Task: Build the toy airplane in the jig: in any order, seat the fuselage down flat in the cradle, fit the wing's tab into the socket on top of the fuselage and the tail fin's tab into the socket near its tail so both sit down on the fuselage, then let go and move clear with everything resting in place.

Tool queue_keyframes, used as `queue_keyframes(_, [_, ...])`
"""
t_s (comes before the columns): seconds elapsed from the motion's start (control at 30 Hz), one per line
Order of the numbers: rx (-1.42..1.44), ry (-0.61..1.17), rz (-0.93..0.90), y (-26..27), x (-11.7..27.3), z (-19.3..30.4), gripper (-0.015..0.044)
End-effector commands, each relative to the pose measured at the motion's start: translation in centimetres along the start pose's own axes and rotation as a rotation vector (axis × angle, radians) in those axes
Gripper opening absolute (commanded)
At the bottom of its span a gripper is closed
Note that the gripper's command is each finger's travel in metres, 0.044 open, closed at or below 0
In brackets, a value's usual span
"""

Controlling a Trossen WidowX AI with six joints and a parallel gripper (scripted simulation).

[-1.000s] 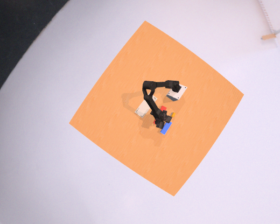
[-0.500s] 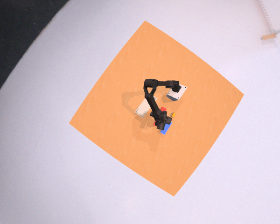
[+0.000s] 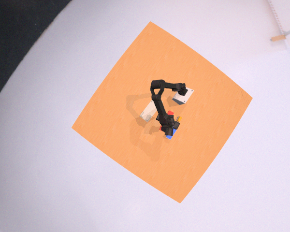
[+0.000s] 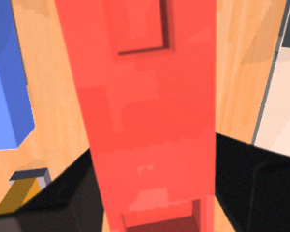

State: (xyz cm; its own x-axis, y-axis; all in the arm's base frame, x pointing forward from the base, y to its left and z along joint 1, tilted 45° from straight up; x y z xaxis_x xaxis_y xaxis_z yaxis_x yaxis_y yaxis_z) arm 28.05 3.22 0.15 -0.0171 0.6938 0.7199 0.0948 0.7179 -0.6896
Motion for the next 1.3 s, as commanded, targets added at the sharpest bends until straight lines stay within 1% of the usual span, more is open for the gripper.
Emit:
queue_keyframes(0.0, [-0.004, 0.004, -0.003, 0.1, 1.2, 0.0, 0.0000])
queue_keyframes(0.5, [-0.006, 0.029, 0.016, -0.3, 5.6, 0.8, 0.0000])
queue_keyframes(0.63, [-0.010, 0.029, 0.013, -0.7, 5.5, 0.7, 0.0000])
queue_keyframes(1.27, [-0.061, 0.028, -0.012, -6.1, 3.2, -0.5, 0.0000])
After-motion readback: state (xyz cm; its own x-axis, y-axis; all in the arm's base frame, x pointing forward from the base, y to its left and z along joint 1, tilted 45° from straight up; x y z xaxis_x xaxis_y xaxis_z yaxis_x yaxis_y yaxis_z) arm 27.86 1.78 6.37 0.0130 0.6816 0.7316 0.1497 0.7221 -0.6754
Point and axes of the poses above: the point midway between the two fingers, 35 mm back from their tips, its own x axis back along the fingers, its own y axis across the jaws, z = x × y, the point moved 4 cm from there along x, back along the fingers, and after that the axes turned 12 degrees about -x, right-handed, at the moved point
